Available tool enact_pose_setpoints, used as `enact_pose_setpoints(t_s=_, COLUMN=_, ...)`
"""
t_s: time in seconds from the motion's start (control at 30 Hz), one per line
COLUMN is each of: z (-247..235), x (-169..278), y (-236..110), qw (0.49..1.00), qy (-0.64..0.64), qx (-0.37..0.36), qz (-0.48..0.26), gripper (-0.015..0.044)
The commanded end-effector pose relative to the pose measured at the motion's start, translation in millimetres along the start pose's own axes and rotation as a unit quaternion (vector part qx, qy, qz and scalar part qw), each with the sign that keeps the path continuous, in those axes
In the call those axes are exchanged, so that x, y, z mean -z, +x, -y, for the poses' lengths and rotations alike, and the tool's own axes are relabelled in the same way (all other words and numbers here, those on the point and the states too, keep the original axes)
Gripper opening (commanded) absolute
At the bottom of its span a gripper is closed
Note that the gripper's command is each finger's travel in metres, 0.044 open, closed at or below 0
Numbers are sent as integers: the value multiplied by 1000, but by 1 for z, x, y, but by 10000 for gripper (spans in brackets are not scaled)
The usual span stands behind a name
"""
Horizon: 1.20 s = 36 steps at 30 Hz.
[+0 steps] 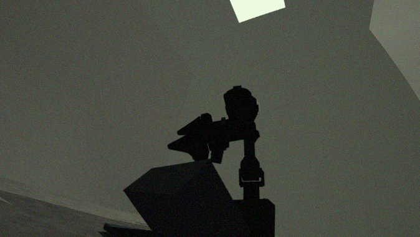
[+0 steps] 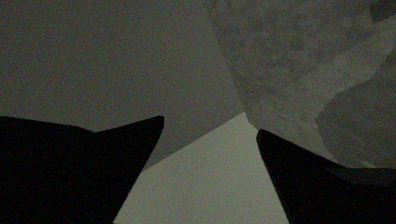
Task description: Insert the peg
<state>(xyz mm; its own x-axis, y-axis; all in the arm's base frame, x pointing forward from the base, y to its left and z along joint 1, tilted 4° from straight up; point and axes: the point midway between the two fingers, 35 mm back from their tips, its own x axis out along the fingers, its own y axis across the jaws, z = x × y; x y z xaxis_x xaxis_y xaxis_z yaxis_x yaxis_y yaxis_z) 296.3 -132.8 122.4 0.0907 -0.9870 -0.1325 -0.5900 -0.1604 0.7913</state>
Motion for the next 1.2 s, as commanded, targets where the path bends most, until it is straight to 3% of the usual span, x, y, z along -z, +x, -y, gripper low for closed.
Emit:
enact_pose_setpoints(t_s=0.0, z=0, x=0, y=0, qw=1000, qy=2, qx=1, qz=1, gripper=426)
enact_pose_setpoints(t_s=0.6, z=16, x=-27, y=32, qw=966, qy=208, qx=71, qz=135, gripper=440)
enact_pose_setpoints(t_s=1.17, z=27, x=-55, y=49, qw=862, qy=409, qx=80, qz=289, gripper=440)
